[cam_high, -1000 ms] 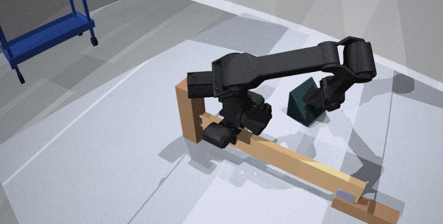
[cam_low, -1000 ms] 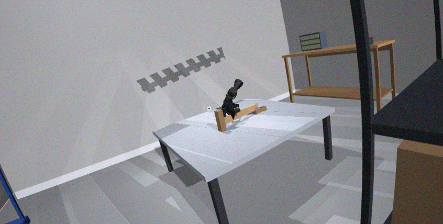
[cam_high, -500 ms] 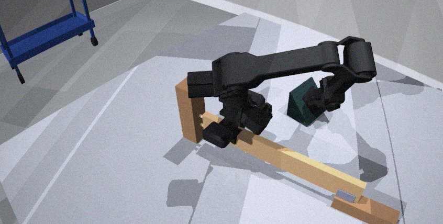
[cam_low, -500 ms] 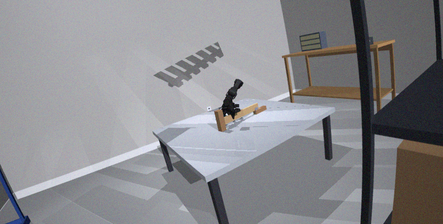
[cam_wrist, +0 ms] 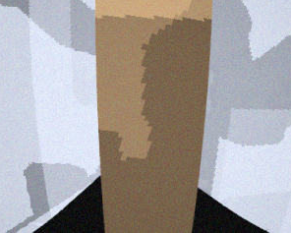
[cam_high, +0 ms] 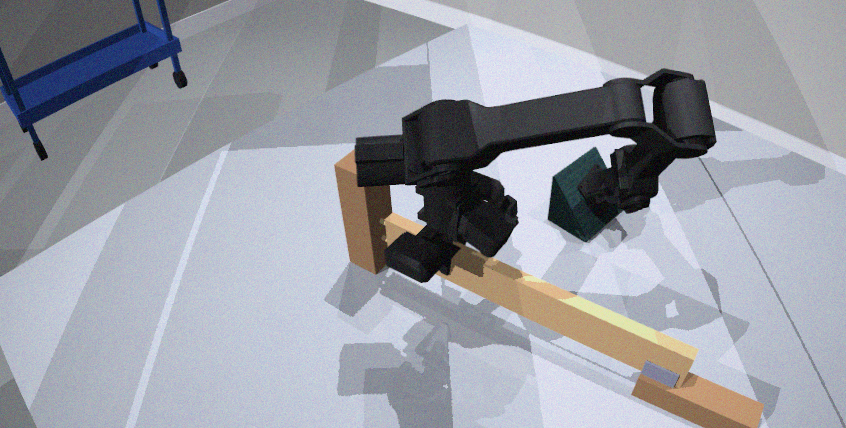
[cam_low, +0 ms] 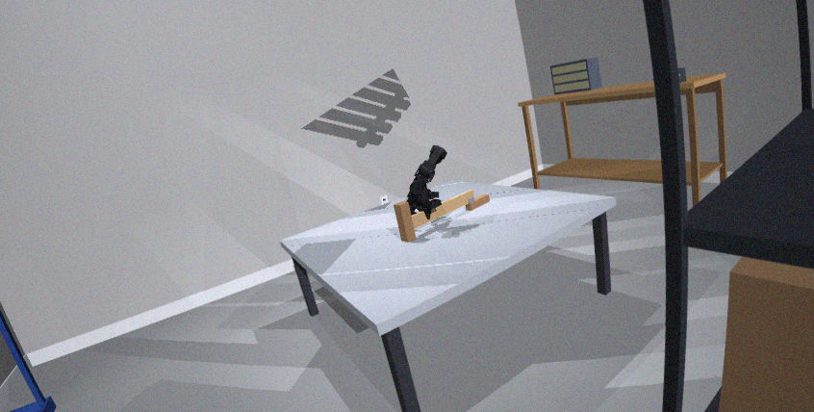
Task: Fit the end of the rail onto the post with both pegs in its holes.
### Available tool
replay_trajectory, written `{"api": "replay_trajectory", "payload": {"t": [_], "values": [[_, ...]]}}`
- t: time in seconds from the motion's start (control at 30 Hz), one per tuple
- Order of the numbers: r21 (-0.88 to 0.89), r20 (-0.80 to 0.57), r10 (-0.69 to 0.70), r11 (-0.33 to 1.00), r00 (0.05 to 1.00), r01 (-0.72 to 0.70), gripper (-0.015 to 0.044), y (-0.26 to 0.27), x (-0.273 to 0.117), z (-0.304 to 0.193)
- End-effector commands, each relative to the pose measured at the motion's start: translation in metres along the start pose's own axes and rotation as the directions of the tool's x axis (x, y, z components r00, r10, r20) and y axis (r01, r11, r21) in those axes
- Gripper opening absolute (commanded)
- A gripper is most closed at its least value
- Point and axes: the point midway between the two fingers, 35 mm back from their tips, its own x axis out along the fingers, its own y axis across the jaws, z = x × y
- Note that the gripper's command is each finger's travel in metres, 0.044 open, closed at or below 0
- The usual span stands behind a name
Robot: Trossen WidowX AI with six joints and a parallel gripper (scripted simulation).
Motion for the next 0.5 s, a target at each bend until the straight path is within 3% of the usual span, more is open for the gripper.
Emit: {"api": "replay_trajectory", "payload": {"t": [0.0,0.47], "values": [[-0.006,-0.007,-0.009,1.0,1.0,0.009,0.0,-0.0032,-0.0035,-0.003],[-0.006,-0.007,-0.009,1.0,1.0,0.009,0.0,-0.0049,-0.0052,-0.0051]]}}
